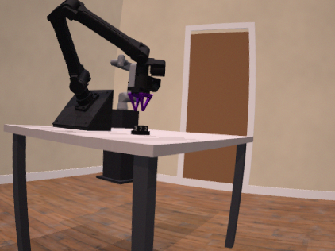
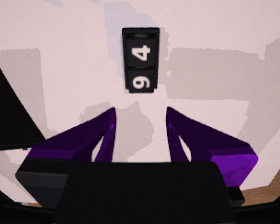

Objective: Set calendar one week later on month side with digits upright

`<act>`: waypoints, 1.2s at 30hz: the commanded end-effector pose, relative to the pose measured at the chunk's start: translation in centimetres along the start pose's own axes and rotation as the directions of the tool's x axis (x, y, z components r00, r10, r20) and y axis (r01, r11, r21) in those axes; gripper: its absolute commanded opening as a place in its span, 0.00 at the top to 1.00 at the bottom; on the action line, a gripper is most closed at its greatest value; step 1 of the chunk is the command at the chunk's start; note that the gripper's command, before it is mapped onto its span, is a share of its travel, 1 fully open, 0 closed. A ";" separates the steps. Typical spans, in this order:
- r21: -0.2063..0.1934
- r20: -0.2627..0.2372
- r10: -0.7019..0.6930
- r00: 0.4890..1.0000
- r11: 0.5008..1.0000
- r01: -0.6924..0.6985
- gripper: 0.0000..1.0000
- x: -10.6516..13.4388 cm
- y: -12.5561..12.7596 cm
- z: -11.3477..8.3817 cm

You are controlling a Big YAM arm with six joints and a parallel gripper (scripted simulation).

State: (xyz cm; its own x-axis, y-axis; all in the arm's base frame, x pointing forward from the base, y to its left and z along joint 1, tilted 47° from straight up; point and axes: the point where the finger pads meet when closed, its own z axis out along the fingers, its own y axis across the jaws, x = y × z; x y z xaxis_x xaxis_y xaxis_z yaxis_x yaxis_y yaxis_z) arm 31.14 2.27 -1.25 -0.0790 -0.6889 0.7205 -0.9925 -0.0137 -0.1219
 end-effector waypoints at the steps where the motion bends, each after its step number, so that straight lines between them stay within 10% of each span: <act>1: 0.035 0.018 -0.008 1.000 0.999 0.007 0.56 -0.5 -0.5 -0.8; 36: 0.000 0.002 -0.005 1.000 1.000 0.005 0.56 -0.1 -0.1 4.3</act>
State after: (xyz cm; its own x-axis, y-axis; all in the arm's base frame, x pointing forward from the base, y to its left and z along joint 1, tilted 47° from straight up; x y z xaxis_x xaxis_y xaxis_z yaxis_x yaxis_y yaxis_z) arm 31.63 -0.44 -3.72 -0.0906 -0.6905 0.7176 -0.9913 -0.0065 -0.1315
